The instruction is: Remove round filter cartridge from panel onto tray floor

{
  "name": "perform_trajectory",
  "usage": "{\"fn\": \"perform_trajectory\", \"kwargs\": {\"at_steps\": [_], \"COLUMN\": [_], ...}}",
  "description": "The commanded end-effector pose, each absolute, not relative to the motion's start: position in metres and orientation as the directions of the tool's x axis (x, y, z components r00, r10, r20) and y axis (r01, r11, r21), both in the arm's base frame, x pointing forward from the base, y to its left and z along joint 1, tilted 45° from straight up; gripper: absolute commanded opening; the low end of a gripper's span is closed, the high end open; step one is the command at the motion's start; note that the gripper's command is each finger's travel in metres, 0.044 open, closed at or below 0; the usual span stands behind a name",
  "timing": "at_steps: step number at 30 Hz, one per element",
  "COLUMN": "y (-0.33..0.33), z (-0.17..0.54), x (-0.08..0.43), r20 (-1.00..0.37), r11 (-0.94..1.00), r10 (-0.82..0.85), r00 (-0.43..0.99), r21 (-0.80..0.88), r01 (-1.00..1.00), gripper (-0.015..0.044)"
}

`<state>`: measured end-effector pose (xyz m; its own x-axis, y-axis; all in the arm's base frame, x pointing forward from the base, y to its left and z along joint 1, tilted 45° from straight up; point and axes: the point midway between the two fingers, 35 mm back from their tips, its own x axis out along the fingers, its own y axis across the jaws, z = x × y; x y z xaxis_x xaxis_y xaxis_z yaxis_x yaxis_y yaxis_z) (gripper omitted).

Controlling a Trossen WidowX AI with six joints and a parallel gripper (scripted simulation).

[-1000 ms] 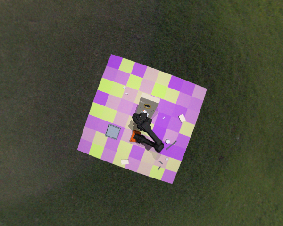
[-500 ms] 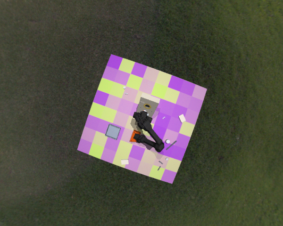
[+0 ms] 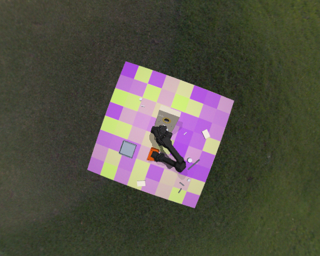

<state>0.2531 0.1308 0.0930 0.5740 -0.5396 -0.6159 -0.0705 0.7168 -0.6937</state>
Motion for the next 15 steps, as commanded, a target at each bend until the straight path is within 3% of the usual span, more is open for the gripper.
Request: {"fn": "perform_trajectory", "kwargs": {"at_steps": [1, 4, 11, 15], "y": [0.131, 0.131, 0.137, 0.145], "z": [0.093, 0.093, 0.099, 0.107], "x": [0.253, 0.253, 0.258, 0.264], "r20": [-0.616, -0.616, -0.616, -0.615], "r11": [0.717, 0.717, 0.717, 0.716], "r10": [-0.540, -0.540, -0.540, -0.540], "r00": [0.573, 0.573, 0.574, 0.574], "r21": [-0.693, -0.693, -0.694, -0.695], "r01": [-0.069, -0.069, -0.069, -0.070], "gripper": [0.0212, 0.0192, 0.0008, 0.0000]}}
